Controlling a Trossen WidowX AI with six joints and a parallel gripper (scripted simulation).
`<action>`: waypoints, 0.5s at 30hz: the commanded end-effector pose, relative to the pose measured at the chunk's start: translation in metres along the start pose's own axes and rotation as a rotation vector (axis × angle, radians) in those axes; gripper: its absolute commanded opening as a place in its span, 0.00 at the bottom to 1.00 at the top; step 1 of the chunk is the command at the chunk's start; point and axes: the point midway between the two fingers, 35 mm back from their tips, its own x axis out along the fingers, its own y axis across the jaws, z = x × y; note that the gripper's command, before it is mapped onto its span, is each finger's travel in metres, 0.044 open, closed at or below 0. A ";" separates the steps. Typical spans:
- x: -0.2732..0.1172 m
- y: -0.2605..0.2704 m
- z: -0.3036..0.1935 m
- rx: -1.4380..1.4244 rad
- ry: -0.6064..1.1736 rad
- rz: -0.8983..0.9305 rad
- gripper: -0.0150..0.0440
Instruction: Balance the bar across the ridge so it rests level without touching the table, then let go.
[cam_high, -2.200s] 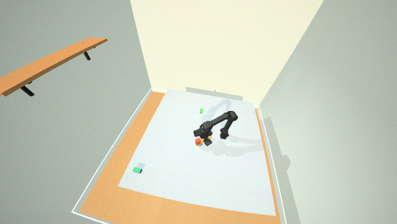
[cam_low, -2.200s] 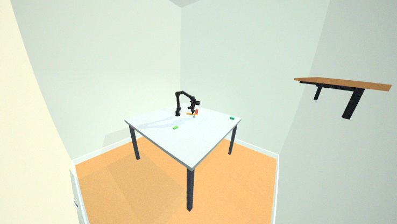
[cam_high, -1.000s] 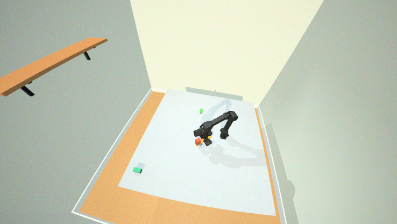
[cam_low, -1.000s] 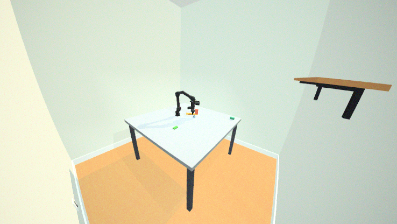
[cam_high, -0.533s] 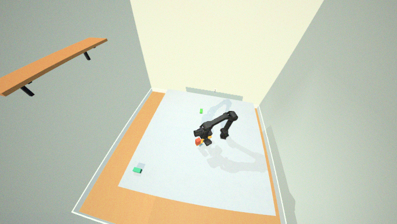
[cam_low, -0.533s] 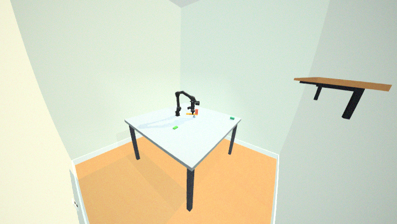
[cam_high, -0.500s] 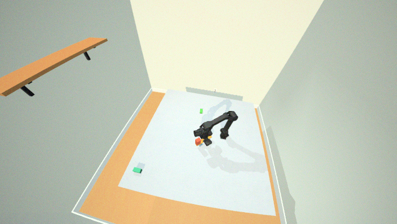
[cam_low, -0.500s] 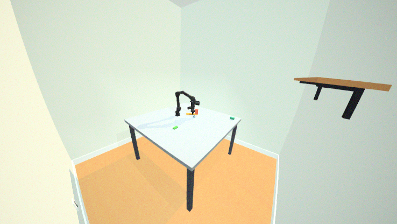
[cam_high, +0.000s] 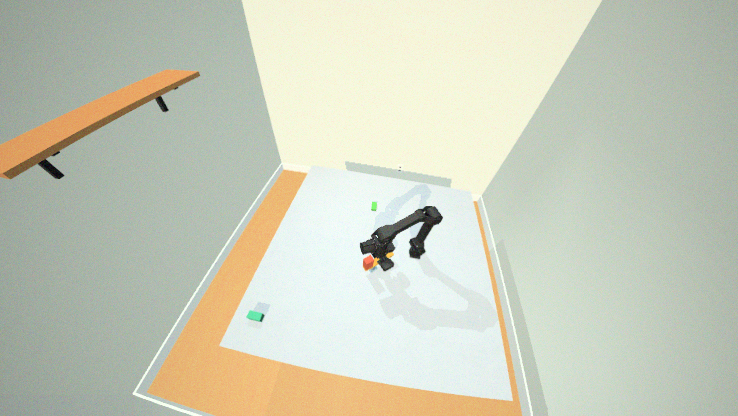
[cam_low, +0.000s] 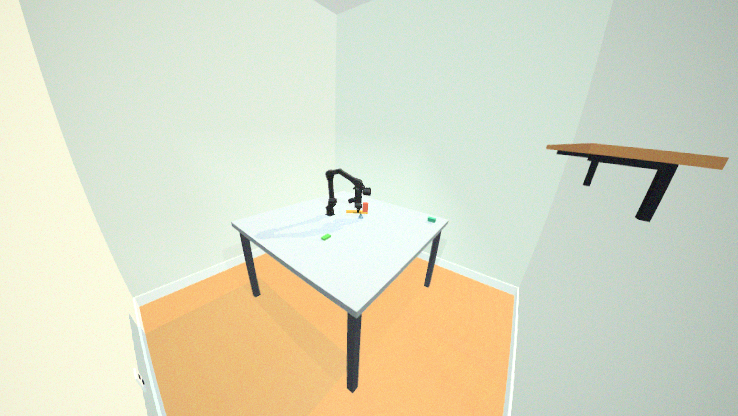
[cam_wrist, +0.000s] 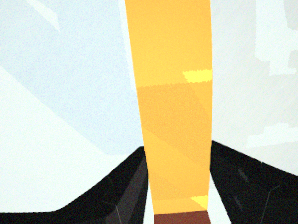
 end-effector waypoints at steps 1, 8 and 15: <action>0.002 0.000 0.001 0.005 -0.002 -0.001 0.25; 0.002 0.000 0.001 0.005 -0.002 -0.001 0.25; 0.001 0.000 0.001 0.005 -0.002 -0.001 0.25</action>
